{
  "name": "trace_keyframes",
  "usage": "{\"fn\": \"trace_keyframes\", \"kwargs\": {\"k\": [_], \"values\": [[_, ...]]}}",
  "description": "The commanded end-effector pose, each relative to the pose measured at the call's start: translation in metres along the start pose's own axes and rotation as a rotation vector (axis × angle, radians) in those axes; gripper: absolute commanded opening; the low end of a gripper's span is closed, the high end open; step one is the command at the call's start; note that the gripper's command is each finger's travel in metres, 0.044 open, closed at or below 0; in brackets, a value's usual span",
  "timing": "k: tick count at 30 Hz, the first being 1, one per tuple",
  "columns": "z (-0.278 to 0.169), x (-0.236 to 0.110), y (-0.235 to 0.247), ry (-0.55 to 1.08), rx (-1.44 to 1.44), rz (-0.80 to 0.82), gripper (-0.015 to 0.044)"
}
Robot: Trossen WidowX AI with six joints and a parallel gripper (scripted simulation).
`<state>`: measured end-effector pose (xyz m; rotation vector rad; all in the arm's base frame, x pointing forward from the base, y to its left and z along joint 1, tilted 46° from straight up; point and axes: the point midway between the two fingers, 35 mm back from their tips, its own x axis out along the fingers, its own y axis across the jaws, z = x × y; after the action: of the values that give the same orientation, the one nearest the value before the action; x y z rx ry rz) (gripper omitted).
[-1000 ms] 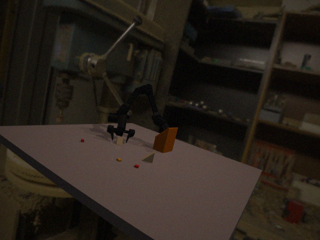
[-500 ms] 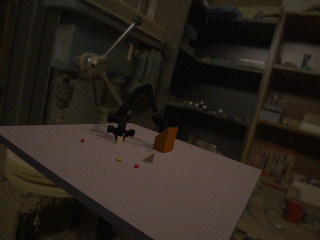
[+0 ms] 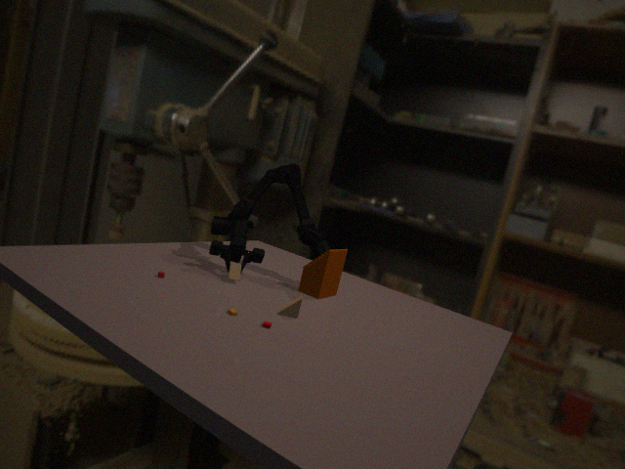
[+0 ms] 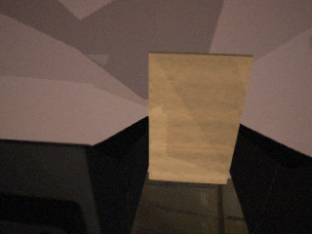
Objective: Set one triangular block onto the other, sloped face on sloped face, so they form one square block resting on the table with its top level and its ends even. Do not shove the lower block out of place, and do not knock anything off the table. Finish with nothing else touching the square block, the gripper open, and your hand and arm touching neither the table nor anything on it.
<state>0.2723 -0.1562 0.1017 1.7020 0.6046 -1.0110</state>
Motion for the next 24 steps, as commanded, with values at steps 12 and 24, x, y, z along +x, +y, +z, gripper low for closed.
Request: {"fn": "trace_keyframes", "kwargs": {"k": [12,24], "values": [[-0.051,-0.052,0.002,0.000,0.003,0.007,0.0000],[-0.057,-0.057,0.000,-0.008,-0.082,-0.001,0.0000]]}}
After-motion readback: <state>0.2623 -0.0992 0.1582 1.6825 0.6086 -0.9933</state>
